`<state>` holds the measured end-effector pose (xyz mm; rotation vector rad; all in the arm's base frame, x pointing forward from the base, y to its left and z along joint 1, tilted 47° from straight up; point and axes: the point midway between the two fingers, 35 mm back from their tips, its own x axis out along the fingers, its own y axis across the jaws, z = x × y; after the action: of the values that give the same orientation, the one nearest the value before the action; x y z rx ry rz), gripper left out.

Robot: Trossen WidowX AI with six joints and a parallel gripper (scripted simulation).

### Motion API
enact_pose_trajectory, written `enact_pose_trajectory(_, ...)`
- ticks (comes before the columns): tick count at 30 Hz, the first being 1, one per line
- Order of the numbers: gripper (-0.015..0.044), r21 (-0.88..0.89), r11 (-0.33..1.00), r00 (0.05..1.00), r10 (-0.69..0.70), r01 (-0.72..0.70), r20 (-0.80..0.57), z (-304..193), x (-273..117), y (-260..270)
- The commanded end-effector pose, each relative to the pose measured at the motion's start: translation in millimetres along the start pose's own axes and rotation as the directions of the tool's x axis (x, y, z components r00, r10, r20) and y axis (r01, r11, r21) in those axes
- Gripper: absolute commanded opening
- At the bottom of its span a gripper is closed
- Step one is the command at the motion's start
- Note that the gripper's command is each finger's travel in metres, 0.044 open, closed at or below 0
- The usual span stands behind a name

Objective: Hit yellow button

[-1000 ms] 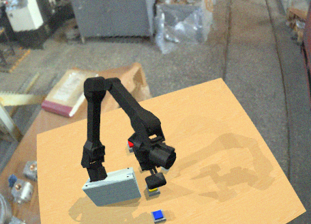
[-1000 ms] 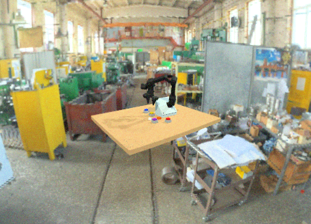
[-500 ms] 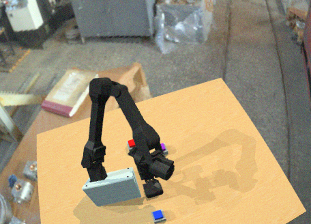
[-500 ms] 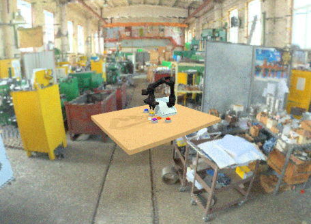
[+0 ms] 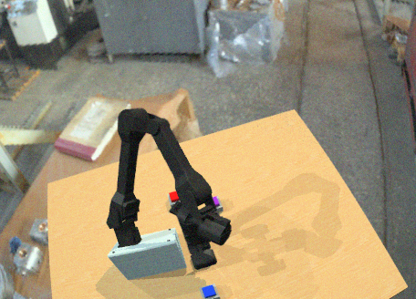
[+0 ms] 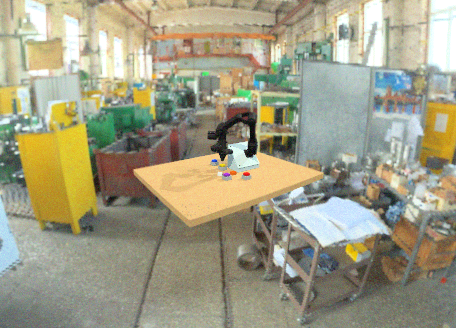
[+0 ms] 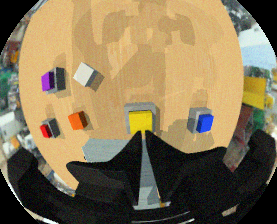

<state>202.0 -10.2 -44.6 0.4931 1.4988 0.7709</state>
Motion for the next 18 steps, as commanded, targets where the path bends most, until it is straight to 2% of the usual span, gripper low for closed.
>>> enact_pose_trajectory(1,0.0020,0.005,1.000,1.000,0.004,-0.004,0.001,0,5,1)
enact_pose_trajectory(18,0.0020,0.004,1.000,1.000,0.005,-0.005,0.001,0,32,1)
